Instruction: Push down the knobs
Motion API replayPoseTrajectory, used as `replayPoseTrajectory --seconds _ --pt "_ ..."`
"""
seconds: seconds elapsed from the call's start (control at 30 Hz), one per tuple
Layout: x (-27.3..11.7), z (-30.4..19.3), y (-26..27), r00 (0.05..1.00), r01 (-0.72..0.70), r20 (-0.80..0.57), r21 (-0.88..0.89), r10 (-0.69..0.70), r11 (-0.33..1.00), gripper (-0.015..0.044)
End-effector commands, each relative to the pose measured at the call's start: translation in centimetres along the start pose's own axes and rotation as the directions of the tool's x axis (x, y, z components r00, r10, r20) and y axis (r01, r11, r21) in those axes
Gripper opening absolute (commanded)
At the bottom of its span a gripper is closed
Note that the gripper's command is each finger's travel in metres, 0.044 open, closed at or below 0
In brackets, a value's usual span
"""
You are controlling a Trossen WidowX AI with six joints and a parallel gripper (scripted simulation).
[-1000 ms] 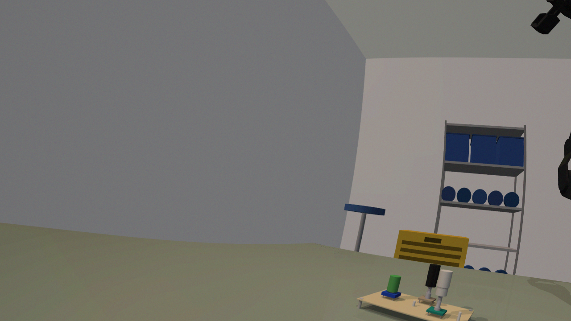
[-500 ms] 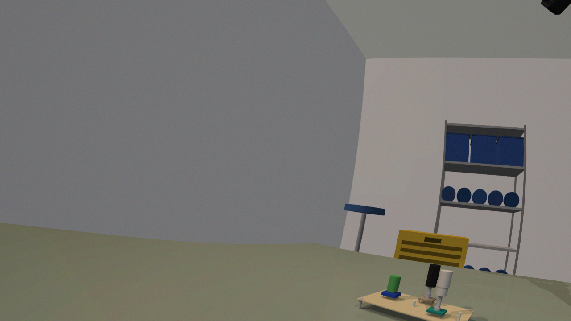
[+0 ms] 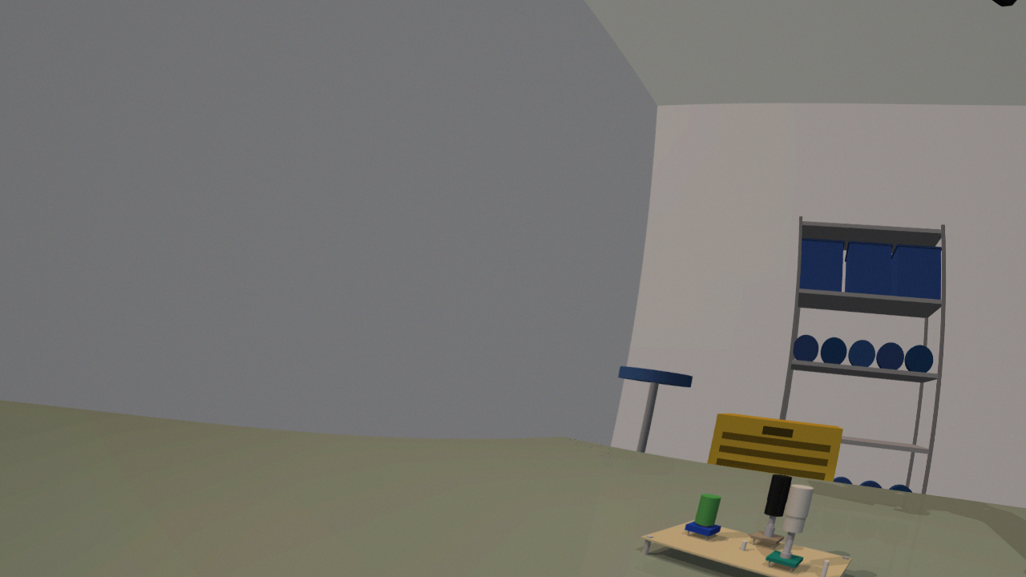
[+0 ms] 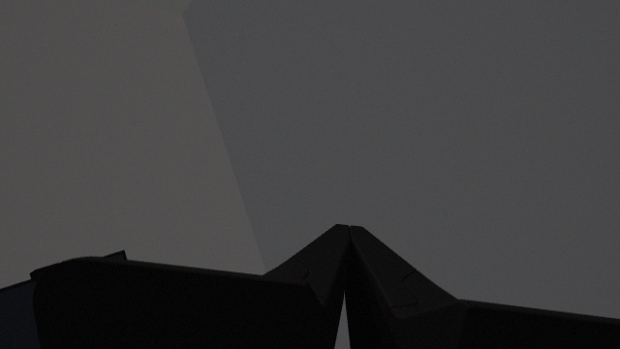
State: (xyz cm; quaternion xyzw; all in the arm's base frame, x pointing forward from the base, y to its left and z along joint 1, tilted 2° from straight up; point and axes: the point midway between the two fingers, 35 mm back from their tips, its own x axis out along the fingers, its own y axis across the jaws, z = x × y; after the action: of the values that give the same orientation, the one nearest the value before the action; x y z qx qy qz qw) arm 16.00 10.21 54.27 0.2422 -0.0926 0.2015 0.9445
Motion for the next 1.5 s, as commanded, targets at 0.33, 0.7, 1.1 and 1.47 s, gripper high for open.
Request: replayPoseTrajectory --seconds 0.33,0.7,1.1,1.47 --pt "4.3 -6.5 -1.1 0.979 0.112 -0.167 -0.037 -0.116 0.993 0.0" --pt "7.1 -11.7 -4.0 0.92 0.242 -0.307 -0.048 -0.244 0.969 0.0" --pt "9.0 -16.3 -8.4 0.815 0.402 -0.435 -0.052 -0.383 0.914 0.0" --pt "9.5 -20.5 -13.5 0.657 0.585 -0.556 -0.049 -0.509 0.809 0.0"
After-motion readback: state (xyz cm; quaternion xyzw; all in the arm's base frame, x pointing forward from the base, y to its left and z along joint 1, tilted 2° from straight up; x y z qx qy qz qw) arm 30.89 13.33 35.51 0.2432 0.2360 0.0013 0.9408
